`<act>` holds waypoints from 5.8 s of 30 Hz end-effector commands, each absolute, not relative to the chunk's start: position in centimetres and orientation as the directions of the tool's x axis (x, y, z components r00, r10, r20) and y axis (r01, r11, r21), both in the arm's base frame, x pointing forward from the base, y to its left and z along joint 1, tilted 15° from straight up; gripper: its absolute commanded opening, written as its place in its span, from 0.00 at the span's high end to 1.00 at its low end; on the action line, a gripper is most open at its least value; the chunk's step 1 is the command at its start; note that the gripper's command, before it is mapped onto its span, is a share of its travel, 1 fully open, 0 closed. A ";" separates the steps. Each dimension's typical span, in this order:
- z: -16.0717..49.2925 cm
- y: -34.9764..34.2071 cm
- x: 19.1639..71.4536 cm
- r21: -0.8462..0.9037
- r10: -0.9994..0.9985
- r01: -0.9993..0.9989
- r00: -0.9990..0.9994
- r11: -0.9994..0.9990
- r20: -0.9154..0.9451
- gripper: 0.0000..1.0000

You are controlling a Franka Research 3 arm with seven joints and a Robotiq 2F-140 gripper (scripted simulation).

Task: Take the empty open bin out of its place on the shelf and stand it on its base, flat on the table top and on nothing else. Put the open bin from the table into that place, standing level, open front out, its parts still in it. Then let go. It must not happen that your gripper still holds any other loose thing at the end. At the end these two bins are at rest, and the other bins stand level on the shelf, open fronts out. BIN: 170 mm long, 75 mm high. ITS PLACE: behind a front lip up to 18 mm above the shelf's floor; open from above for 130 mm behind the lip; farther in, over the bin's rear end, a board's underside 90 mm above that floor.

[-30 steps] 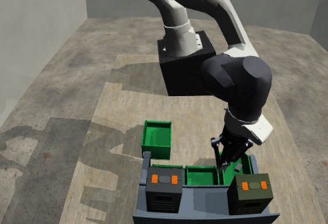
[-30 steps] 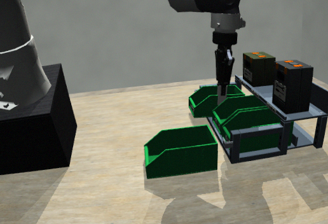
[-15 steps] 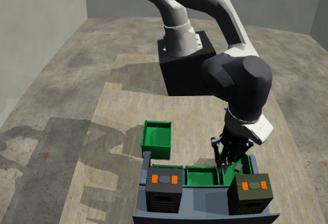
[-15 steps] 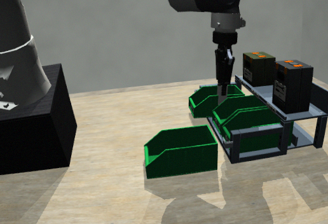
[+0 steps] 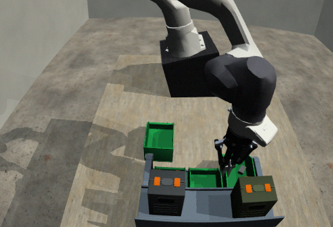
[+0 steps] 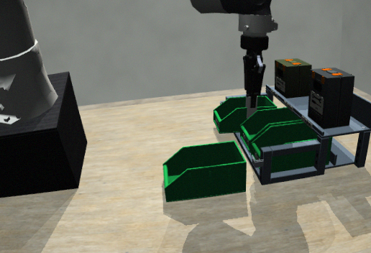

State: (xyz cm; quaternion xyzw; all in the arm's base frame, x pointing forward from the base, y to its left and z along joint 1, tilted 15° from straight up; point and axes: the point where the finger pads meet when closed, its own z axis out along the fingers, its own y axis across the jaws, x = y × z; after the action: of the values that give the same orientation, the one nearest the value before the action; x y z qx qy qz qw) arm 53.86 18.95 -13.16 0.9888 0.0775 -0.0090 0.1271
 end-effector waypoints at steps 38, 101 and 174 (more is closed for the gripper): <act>-11.9 19.3 53.9 0.249 0.149 0.152 0.988 -0.956 -0.032 0.94; -3.8 21.4 53.3 0.249 0.149 0.152 0.988 -0.956 -0.032 0.94; -7.8 23.3 40.4 0.116 0.955 0.987 0.141 -0.114 -0.261 1.00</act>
State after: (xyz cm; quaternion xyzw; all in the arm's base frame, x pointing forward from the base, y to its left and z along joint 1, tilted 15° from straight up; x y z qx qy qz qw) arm 40.11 23.02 -7.90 0.8167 0.5545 -0.0490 0.1520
